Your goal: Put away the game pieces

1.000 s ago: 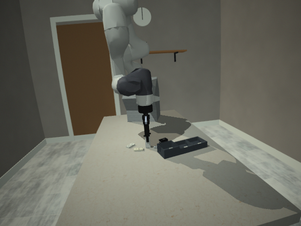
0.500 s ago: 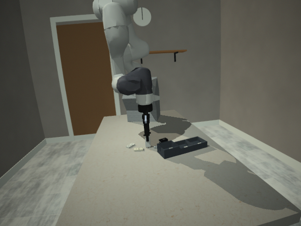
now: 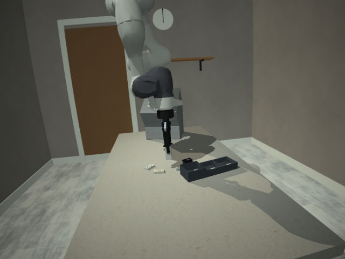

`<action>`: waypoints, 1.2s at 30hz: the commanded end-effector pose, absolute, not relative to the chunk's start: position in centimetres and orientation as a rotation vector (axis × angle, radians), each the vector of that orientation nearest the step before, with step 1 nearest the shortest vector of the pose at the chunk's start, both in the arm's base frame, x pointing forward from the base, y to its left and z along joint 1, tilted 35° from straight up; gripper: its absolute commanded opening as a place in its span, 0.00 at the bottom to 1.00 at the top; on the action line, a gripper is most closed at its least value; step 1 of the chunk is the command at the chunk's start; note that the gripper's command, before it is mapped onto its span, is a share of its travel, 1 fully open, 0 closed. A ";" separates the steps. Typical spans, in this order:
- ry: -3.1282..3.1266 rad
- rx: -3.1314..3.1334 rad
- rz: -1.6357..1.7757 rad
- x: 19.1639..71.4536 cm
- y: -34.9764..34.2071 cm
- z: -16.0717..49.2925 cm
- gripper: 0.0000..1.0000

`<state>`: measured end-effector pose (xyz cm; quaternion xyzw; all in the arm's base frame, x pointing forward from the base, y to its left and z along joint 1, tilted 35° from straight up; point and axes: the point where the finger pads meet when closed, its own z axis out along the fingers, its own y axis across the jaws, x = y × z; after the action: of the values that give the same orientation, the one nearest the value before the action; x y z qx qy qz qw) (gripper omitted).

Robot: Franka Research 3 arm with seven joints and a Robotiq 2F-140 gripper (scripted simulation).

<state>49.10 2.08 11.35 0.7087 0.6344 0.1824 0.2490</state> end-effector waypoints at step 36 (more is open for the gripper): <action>1.791 1.887 0.441 48.1 2.4 12.9 0.07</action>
<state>48.18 2.47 12.86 0.7029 0.6441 0.1720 0.2482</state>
